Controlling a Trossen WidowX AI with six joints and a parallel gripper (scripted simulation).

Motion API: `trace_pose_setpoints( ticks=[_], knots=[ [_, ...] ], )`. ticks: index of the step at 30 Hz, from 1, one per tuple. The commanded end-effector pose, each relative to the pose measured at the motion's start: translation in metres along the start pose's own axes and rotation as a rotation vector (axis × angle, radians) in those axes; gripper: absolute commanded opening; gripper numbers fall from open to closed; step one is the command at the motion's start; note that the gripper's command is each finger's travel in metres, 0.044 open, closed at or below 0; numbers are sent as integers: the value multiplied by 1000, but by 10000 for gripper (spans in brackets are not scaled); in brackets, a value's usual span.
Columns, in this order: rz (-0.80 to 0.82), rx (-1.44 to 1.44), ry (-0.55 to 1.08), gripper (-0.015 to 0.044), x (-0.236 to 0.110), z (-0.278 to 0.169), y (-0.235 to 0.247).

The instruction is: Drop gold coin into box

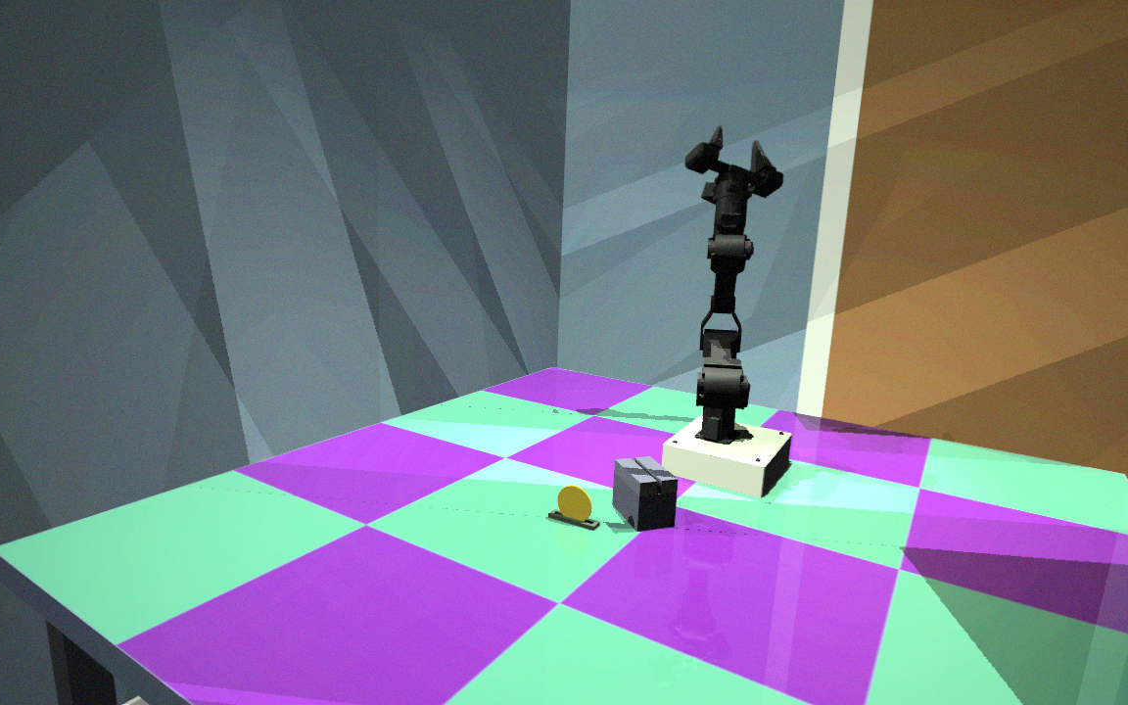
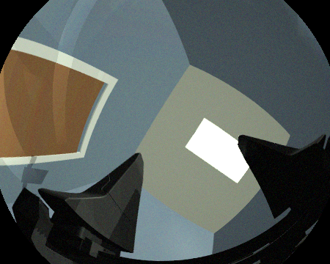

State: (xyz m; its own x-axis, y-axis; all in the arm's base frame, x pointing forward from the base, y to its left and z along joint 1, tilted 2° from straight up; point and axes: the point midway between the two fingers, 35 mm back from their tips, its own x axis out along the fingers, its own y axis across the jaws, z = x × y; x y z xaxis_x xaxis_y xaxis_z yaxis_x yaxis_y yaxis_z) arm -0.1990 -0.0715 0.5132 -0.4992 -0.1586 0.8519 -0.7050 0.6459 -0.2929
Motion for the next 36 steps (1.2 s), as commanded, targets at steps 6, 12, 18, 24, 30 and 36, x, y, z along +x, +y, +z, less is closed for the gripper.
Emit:
trace_pose_setpoints(
  ticks=[6, 12, 18, 24, 30, 36],
  knots=[
    [-34, -45, 101, 242, 0, -32, -13],
    [-115, -216, 315, 161, -5, -97, -47],
    [-193, -474, 638, 161, -34, -180, -103],
    [-281, -628, 916, 161, -88, -236, -158],
    [-274, -765, 1130, 161, -126, -266, -190],
    [-235, -939, 1413, 161, -185, -296, -235]
  ],
)
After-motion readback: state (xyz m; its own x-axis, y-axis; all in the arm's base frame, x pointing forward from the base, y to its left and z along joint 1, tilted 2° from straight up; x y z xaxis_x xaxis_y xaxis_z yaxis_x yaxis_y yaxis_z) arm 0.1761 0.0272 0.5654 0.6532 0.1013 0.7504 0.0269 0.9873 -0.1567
